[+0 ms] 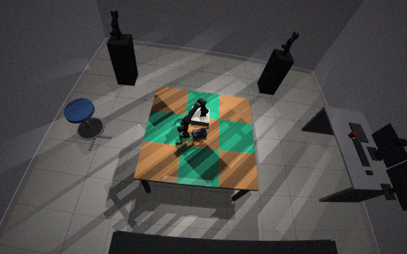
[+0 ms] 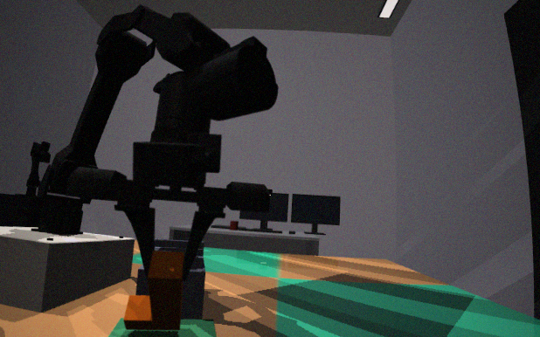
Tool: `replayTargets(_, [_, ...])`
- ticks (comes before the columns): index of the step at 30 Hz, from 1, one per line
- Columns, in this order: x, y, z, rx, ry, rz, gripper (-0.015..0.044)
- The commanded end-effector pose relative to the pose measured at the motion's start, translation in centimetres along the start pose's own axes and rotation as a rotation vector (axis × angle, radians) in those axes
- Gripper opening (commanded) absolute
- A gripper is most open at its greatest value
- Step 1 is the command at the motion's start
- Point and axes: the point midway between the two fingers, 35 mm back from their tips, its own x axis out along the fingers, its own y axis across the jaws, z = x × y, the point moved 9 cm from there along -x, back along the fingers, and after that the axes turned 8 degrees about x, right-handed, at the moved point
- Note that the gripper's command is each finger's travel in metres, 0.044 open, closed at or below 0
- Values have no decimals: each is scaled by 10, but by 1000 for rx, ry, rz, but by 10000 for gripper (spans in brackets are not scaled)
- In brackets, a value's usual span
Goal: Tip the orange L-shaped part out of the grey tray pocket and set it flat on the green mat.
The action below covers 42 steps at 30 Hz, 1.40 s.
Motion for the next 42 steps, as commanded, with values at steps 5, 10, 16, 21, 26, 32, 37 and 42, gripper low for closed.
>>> replayTargets(5, [5,-1,-1,3,6,-10,0])
replayTargets(10, [5,-1,-1,3,6,-10,0])
replayTargets(16, [5,-1,-1,3,6,-10,0])
replayTargets(21, [5,-1,-1,3,6,-10,0])
replayTargets(26, [3,-1,0,0,4,-4,105])
replayTargets(32, [0,0,0,0,4,-5,262])
replayTargets(37, [-45,2,2,2,5,-7,394])
replayTargets(42, [-82,0,0,3,6,-10,400])
